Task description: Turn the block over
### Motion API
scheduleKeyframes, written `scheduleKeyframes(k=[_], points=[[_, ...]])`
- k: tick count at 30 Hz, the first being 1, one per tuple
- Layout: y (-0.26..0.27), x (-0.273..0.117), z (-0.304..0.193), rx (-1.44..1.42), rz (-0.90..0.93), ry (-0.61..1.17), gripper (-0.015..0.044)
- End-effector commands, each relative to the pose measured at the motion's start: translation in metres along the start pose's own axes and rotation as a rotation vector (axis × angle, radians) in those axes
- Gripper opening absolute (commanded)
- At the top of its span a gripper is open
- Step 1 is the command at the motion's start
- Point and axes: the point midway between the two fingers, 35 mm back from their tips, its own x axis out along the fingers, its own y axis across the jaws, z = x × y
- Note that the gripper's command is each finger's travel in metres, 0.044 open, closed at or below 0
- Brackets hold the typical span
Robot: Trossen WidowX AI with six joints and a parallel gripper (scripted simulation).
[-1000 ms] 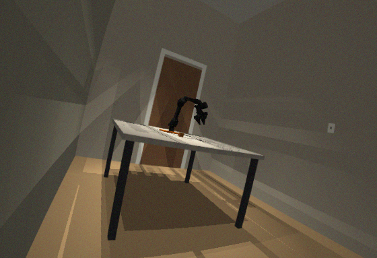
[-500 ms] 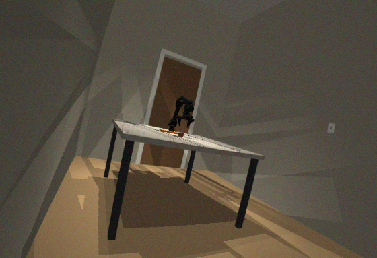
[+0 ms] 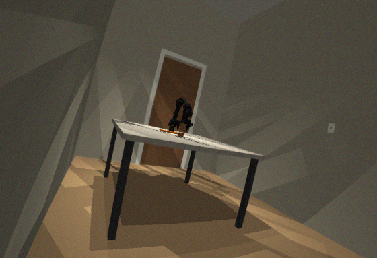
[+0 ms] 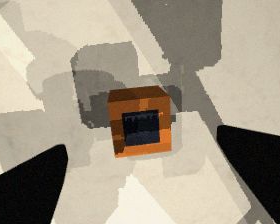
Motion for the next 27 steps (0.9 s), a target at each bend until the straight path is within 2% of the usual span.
scheduleKeyframes(k=[1, 21, 27], points=[[-0.001, 0.005, 0.000, -0.004, -0.003, -0.001, 0.0440], [-0.001, 0.035, 0.000, -0.004, -0.003, -0.001, 0.0440], [-0.001, 0.035, 0.000, -0.004, -0.003, -0.001, 0.0282]])
